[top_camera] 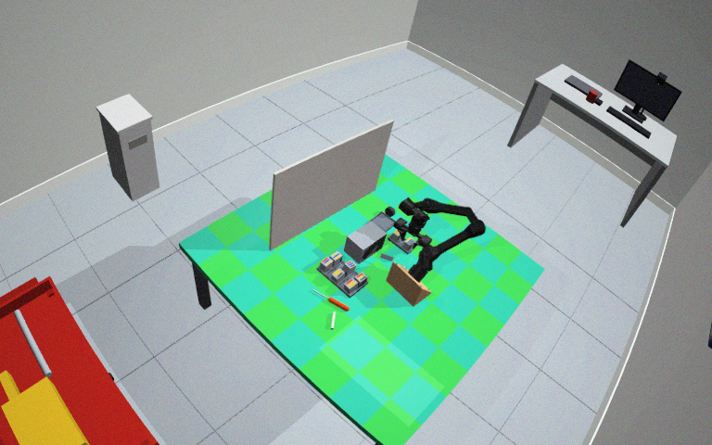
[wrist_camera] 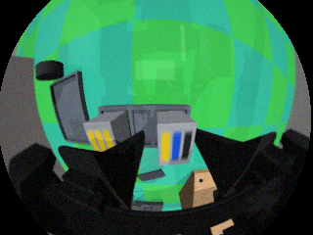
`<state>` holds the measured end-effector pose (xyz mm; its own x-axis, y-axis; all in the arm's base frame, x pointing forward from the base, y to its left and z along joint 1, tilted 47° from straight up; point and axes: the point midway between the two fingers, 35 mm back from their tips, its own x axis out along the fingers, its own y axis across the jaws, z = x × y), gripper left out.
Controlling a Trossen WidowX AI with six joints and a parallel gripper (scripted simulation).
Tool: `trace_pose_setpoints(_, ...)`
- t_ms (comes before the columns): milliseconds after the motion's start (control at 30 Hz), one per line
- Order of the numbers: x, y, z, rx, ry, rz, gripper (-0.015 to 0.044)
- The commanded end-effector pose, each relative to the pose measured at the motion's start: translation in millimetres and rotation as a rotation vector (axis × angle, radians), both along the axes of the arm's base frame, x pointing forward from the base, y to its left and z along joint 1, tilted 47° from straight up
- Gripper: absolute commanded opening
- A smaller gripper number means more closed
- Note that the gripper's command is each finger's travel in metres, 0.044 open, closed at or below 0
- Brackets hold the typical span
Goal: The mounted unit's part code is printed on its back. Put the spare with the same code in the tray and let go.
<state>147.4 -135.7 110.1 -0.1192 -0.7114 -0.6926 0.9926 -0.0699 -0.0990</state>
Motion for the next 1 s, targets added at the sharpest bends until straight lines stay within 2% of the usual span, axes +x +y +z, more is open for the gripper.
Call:
trace_pose_setpoints(0, -2.1, -4.3, -2.6, -0.009, 0.002, 0.001, 0.03)
trace_pose_setpoints(167, -2.8, -6.0, -3.9, -0.011, 0.003, 0.0, 0.03)
trace_pose_setpoints(333, -2.4, -4.8, -3.7, -0.004, 0.001, -0.002, 0.0169)
trace_pose_setpoints(567, -2.4, -4.8, -3.7, -0.004, 0.001, -0.002, 0.0122)
trace_pose_setpoints(733, -2.4, -4.8, -3.7, -0.004, 0.001, -0.002, 0.0)
trace_pose_setpoints(967, -2.4, -4.8, -3.7, -0.004, 0.001, -0.002, 0.0)
